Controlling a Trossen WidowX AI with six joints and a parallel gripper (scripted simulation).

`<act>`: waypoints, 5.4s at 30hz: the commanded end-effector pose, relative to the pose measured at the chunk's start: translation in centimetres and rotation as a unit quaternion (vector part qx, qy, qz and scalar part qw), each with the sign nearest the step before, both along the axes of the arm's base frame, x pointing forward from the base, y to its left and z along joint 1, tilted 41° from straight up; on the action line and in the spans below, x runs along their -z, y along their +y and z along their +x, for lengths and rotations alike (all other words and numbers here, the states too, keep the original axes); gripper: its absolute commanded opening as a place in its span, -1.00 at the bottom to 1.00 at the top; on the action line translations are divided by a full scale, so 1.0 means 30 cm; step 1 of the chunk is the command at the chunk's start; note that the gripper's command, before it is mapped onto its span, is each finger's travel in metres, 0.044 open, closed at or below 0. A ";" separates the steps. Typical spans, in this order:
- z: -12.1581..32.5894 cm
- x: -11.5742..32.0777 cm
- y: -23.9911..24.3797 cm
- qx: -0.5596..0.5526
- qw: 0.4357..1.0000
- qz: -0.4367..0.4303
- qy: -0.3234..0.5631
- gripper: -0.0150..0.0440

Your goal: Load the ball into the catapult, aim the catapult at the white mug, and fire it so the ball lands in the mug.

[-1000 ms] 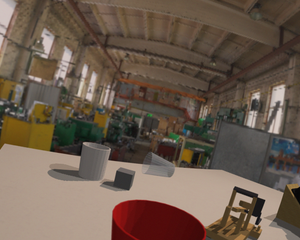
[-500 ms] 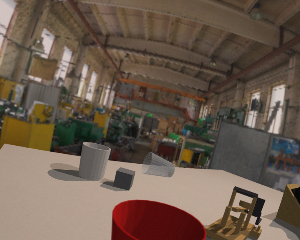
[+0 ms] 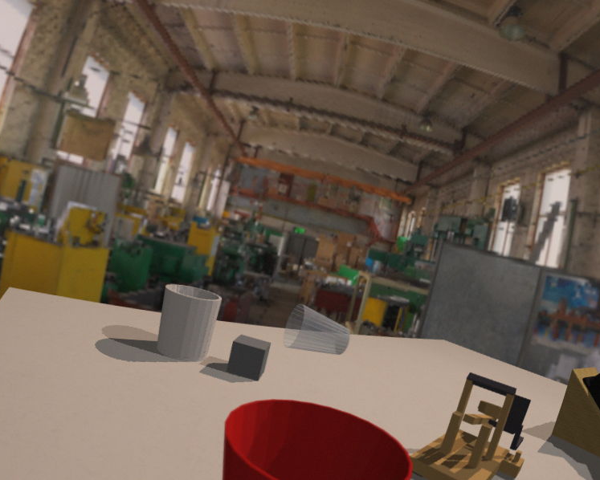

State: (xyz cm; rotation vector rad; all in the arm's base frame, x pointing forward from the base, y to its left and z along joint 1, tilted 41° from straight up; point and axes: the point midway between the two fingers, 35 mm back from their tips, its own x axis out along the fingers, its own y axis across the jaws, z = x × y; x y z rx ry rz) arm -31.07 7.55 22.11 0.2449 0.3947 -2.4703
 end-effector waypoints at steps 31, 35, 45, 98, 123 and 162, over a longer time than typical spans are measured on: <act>0.275 -0.088 0.591 0.331 0.943 0.040 -0.023 1.00; 0.333 -0.099 0.649 0.369 0.928 0.043 -0.027 1.00; 0.499 -0.127 0.778 0.463 0.884 0.050 -0.036 1.00; 1.634 -0.120 0.900 0.842 0.528 -0.070 -0.081 1.00; 2.227 0.241 0.311 0.910 0.232 -0.331 -0.097 1.00; 2.222 0.689 -0.406 0.794 -0.003 -0.603 0.080 1.00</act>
